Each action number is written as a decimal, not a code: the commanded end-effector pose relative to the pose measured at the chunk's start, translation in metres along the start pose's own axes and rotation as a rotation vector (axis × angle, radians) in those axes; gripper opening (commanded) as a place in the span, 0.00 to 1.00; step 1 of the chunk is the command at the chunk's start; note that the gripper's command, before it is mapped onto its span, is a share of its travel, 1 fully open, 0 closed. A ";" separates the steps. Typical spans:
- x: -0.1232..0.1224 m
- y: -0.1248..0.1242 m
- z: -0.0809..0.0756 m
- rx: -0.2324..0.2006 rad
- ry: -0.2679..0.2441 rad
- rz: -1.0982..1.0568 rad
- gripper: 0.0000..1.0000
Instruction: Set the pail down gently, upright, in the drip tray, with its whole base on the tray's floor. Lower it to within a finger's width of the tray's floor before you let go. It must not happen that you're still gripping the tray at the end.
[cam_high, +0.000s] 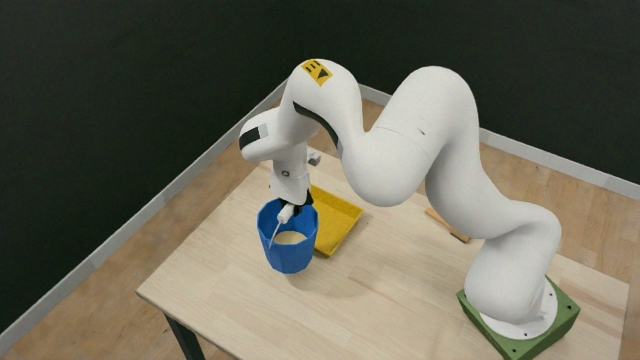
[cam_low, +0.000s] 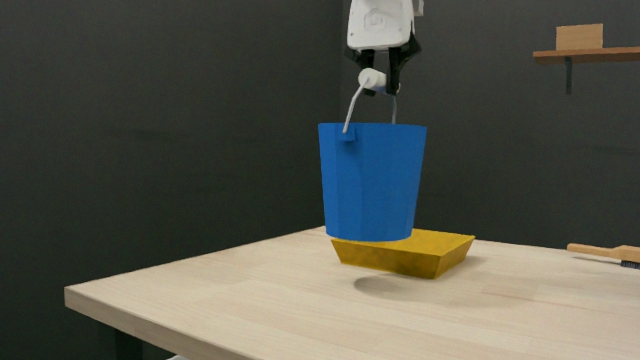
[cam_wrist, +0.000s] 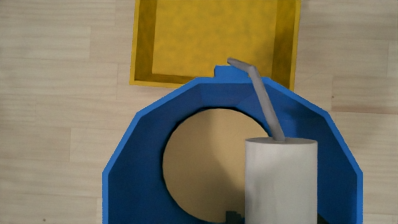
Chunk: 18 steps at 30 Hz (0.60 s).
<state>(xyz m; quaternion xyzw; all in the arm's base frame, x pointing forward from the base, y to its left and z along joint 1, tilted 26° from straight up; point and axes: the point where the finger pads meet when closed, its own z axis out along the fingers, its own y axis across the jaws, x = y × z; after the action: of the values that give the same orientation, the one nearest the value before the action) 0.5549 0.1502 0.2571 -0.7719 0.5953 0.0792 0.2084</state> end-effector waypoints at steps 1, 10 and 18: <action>0.009 -0.001 -0.001 0.002 0.000 -0.001 0.00; 0.033 -0.001 -0.001 0.002 0.000 -0.001 0.00; 0.054 -0.001 -0.001 0.002 0.000 -0.001 0.00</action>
<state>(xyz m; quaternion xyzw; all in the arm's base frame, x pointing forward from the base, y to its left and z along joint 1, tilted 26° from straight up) 0.5678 0.1089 0.2398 -0.7719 0.5954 0.0790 0.2084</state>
